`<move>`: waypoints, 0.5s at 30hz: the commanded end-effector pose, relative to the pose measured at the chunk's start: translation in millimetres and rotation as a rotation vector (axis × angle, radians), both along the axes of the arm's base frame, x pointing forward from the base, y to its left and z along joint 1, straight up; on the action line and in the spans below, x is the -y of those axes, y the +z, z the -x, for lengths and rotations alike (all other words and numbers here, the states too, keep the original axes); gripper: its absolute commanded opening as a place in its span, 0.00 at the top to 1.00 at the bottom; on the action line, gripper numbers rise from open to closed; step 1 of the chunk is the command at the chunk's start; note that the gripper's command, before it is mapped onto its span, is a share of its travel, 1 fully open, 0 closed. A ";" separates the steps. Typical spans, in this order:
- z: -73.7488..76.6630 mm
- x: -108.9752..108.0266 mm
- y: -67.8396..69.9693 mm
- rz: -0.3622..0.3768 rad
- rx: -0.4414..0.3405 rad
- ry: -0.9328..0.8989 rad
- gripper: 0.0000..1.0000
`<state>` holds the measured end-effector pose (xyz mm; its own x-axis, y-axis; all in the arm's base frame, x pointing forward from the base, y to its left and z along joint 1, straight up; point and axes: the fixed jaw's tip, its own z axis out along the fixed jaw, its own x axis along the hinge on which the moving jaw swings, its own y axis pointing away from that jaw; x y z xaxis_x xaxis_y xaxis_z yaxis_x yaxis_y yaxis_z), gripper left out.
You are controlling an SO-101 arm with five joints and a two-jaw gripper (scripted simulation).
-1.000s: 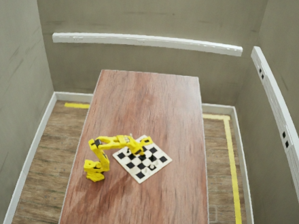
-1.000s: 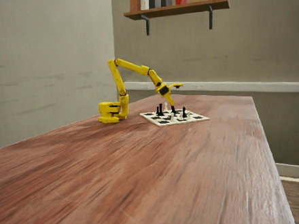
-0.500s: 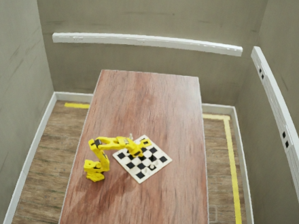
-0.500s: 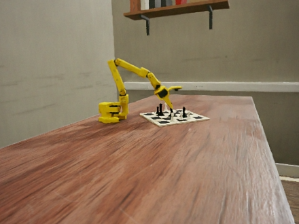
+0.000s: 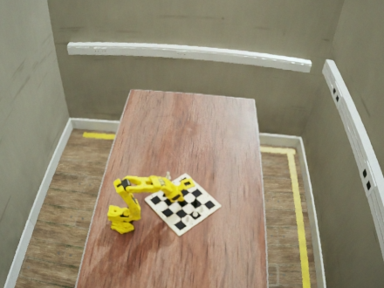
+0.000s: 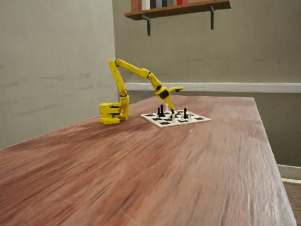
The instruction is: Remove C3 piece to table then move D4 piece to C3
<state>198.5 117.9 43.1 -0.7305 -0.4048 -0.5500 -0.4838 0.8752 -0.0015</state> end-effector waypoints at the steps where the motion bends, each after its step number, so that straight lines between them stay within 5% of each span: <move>1: 5.9 1.7 -7.4 0.021 -0.029 0.014 0.97; 15: 5.9 1.7 -7.4 0.021 -0.029 0.014 0.88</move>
<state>197.1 117.0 40.7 -0.7356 -0.4080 -0.5408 -0.4837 0.8752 -0.0025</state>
